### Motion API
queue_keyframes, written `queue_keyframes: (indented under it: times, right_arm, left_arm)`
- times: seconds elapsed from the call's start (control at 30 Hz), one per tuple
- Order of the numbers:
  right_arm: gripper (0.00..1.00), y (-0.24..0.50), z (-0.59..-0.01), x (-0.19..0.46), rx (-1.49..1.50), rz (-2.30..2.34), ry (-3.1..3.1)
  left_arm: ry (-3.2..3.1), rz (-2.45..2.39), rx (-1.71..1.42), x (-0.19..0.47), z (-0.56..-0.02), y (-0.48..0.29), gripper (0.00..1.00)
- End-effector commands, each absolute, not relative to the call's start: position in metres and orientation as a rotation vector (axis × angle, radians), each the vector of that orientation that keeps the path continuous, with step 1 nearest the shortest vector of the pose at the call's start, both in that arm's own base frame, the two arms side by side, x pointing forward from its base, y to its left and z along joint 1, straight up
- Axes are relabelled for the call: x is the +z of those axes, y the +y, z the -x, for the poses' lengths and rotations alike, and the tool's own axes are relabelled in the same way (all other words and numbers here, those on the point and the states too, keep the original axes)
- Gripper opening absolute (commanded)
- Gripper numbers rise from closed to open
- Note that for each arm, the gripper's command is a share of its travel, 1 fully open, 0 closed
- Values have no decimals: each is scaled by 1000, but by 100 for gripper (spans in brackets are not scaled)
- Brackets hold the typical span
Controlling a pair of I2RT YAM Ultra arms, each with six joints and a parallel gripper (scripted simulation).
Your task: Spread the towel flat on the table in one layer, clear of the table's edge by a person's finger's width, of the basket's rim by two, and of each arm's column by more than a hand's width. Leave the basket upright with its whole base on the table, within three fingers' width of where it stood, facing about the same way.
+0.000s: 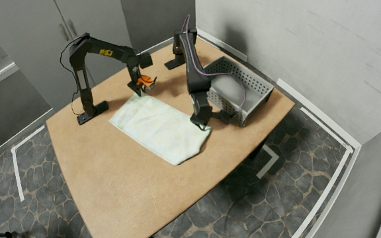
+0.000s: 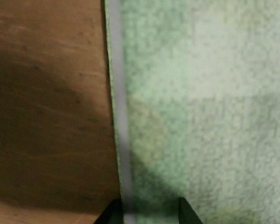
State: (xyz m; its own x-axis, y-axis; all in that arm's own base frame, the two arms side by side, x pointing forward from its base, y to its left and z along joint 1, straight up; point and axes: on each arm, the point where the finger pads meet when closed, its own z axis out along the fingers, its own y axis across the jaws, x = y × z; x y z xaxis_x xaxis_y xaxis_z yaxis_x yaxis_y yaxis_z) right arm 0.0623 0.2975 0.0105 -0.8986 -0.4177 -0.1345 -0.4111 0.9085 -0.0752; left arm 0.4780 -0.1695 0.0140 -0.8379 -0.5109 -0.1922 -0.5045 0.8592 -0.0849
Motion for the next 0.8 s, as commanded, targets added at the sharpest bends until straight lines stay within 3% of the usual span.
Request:
queue_keyframes:
  times: [0.0,0.23,0.27,0.33,0.37,0.5,0.53,0.6,0.63,0.77]
  right_arm:
    - [34,292,-64,-2,-89,630,2919]
    - [34,292,-64,-2,-89,630,2919]
    - [34,292,-64,-2,-89,630,2919]
    - [34,292,-64,-2,-89,630,2919]
    - [24,292,-64,-2,-89,630,2919]
    - [24,292,-61,-3,-82,634,2934]
    - [15,293,-67,4,-50,631,2928]
    - [15,293,-67,4,-50,631,2928]
    - [5,292,-70,7,-32,629,2924]
    - [0,288,-73,2,-60,631,2925]
  left_arm:
    - [2846,790,-23,-4,-472,-167,34]
    - [2846,790,-23,-4,-472,-167,34]
    - [2846,790,-23,-4,-472,-167,27]
    - [2846,790,-23,-4,-472,-167,27]
    - [2838,781,-12,-5,-471,-172,19]
    - [2848,784,-11,-5,-470,-170,19]
    - [2834,780,-3,-5,-472,-174,11]
    - [2844,780,8,-5,-469,-173,11]
    - [2807,775,-20,8,-481,-179,2]
    - [2801,780,-18,8,-482,-178,1]
